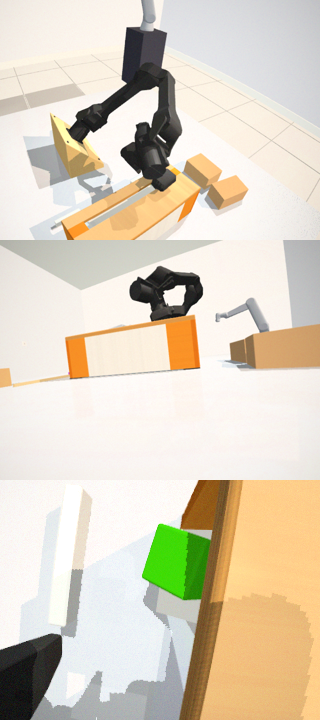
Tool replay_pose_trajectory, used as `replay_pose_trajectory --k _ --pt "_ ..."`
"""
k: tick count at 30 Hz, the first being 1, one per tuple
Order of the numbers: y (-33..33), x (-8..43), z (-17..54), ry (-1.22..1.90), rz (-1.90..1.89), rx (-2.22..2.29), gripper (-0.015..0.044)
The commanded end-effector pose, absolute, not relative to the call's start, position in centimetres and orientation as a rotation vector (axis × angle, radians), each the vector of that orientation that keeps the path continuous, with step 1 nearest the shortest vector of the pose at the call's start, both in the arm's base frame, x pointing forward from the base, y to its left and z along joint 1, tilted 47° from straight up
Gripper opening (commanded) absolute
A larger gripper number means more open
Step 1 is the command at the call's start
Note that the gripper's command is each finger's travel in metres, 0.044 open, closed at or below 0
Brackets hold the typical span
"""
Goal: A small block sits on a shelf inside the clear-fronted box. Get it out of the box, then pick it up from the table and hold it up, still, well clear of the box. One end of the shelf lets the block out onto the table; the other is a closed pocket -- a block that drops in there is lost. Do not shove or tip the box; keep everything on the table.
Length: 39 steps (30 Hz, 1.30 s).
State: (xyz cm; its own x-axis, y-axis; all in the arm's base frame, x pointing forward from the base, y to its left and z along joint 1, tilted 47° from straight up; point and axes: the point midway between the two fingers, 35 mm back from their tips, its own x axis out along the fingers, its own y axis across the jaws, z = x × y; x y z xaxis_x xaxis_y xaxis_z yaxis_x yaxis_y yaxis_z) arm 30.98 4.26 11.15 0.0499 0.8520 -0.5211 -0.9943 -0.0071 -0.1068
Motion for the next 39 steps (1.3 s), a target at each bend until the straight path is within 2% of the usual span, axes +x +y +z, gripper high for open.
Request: replay_pose_trajectory --k 1,6,13,15,17,21,22,39 --pt "4.7 30.9 11.9 0.341 1.498 -0.517 0.04" --pt "2.5 31.6 11.1 0.356 1.484 -0.519 0.04" --pt "-8.6 31.7 6.8 0.375 1.449 -0.492 0.04" --pt "-9.7 31.5 6.4 0.371 1.447 -0.486 0.04" --pt "-8.7 31.8 6.8 0.38 1.433 -0.489 0.04" --pt "-7.4 31.7 8.9 0.284 1.437 -0.677 0.0295" --pt "-6.9 31.6 9.7 0.244 1.437 -0.753 0.0285" --pt "2.4 25.9 20.0 -0.527 1.228 -1.981 0.0285"
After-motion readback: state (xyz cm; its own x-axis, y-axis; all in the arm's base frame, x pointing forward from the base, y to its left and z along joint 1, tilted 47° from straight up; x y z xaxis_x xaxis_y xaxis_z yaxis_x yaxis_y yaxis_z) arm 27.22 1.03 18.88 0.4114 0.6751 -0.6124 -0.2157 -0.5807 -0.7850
